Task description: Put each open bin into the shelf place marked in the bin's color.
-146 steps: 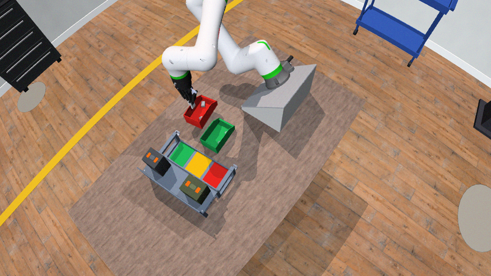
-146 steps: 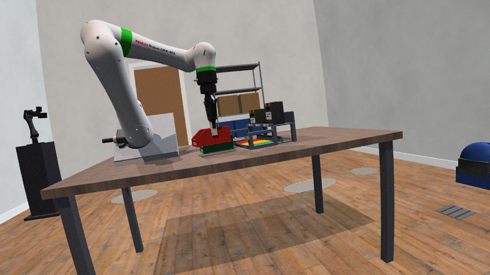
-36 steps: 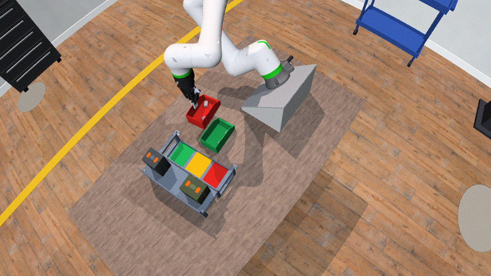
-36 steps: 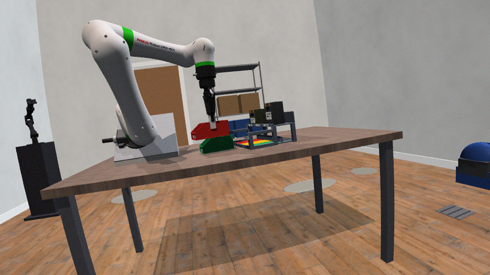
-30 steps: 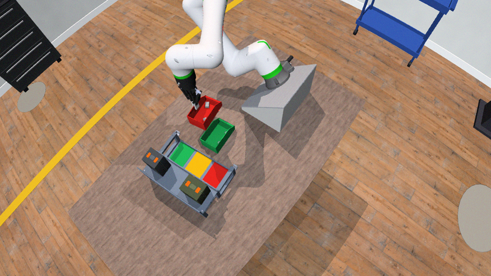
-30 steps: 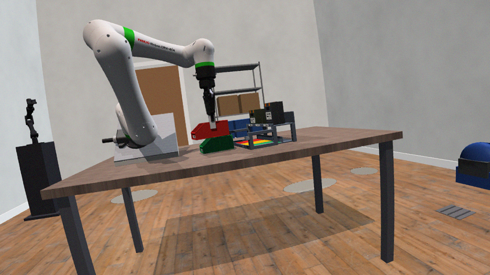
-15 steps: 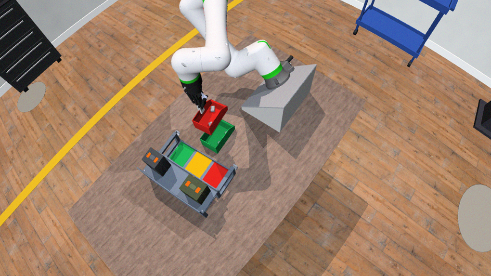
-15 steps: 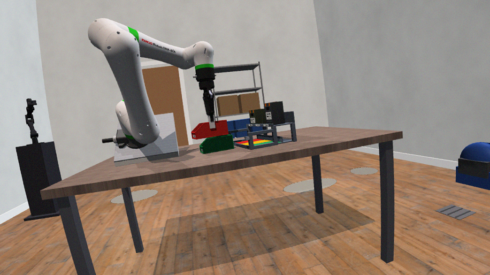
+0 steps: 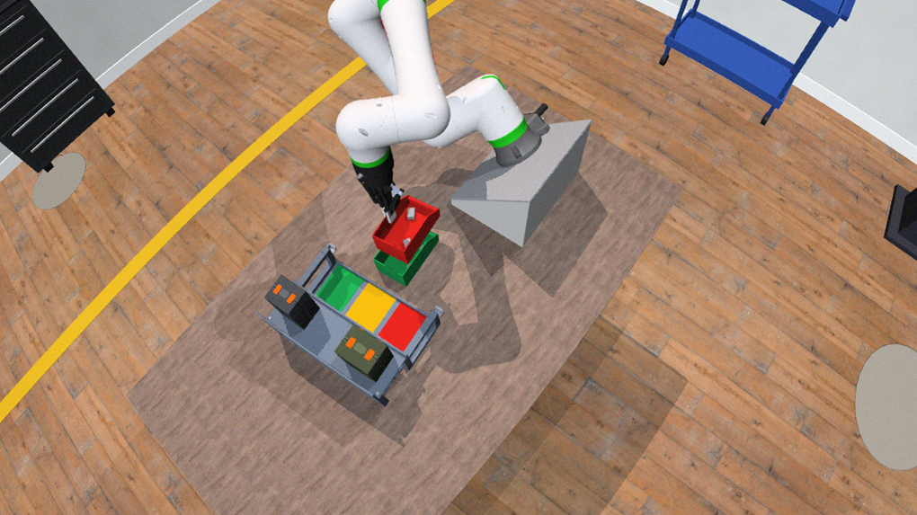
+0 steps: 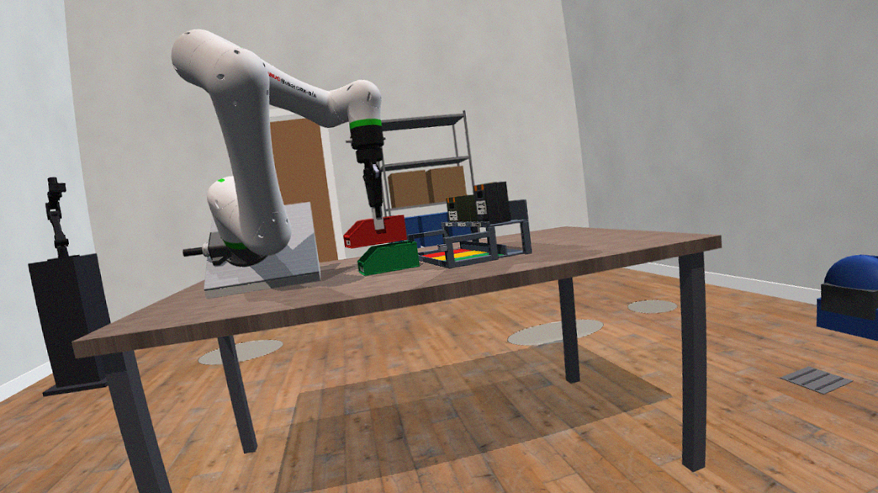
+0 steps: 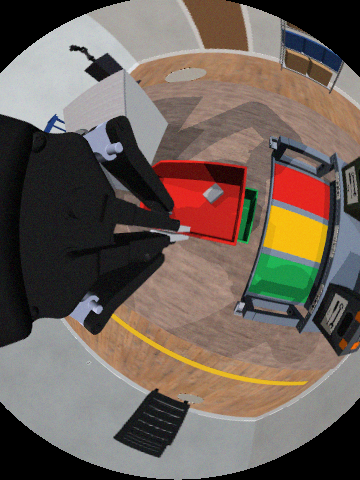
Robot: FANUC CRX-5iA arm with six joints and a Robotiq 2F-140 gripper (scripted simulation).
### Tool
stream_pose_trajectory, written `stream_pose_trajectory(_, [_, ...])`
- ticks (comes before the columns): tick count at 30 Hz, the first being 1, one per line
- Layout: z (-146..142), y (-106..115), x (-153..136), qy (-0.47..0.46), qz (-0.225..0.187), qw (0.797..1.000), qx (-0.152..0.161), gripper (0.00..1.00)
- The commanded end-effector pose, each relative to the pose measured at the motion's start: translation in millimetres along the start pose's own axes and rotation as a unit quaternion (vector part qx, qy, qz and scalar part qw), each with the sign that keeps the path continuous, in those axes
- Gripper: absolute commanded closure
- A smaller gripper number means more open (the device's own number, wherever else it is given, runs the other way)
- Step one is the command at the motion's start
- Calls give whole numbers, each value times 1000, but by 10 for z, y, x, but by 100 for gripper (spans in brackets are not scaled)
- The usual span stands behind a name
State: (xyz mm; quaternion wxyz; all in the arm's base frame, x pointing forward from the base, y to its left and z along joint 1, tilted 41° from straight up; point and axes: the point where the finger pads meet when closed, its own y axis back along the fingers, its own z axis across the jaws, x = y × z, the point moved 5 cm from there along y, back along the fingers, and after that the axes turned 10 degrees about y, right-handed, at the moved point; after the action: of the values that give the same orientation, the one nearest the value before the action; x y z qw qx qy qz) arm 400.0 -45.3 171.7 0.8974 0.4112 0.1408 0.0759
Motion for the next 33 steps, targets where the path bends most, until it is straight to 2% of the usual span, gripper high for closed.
stream_pose_trajectory(1, [-104,3,44,-2,0,1000,0,100])
stream_pose_trajectory(14, [-546,4,215,-10,0,1000,0,100])
stream_pose_trajectory(33, [-906,4,354,-17,0,1000,0,100])
